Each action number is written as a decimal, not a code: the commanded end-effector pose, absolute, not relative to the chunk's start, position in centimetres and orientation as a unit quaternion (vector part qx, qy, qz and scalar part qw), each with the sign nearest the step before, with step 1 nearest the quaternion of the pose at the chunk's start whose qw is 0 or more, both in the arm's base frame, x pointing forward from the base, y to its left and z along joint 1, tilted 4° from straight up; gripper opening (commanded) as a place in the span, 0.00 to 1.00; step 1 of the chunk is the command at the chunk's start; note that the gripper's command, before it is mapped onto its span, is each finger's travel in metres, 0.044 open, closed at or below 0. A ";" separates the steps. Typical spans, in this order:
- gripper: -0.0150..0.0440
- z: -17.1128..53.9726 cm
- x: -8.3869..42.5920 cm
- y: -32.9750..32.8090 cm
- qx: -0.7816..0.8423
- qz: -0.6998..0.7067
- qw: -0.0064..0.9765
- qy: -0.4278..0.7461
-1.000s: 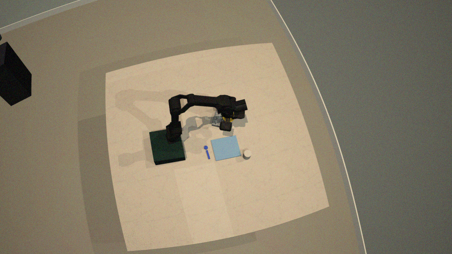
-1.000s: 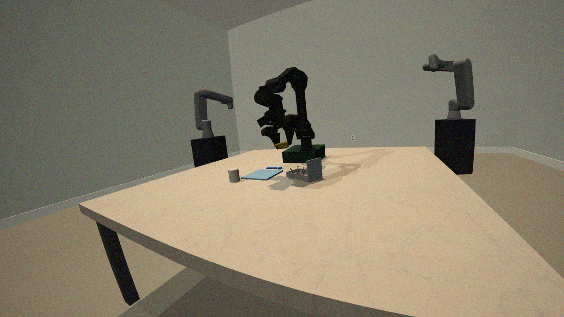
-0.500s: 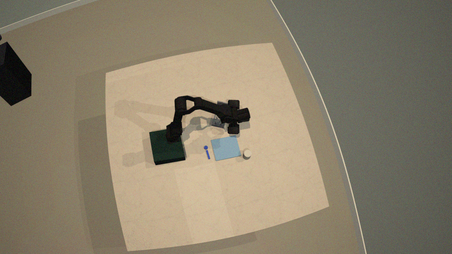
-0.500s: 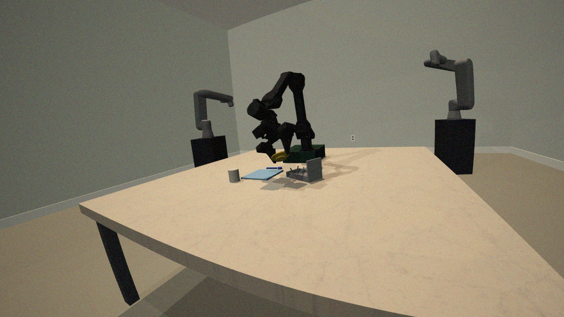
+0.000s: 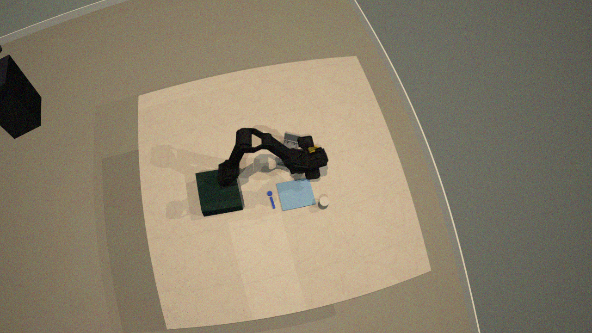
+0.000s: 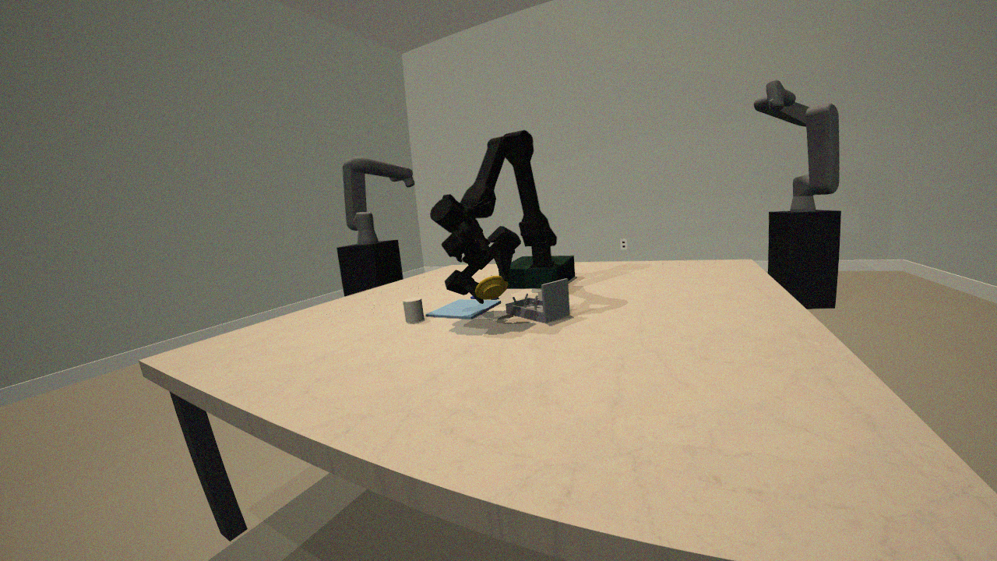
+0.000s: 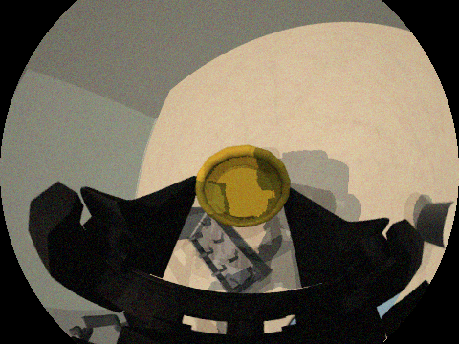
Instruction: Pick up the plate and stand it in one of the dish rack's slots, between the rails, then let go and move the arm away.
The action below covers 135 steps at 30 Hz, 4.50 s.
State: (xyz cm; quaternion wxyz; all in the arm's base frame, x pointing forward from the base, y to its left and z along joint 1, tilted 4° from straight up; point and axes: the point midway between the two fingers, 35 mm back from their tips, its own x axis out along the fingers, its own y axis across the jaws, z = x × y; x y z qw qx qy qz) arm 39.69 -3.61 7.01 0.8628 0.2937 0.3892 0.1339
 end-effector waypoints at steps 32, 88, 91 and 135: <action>0.25 5.6 34.7 -3.1 0.132 0.366 0.913 0.123; 0.25 1.7 29.1 -0.3 -0.009 0.467 0.884 0.005; 0.25 1.7 29.1 -0.3 -0.009 0.467 0.884 0.005; 0.93 13.1 29.0 -0.7 -0.009 0.466 0.885 -0.007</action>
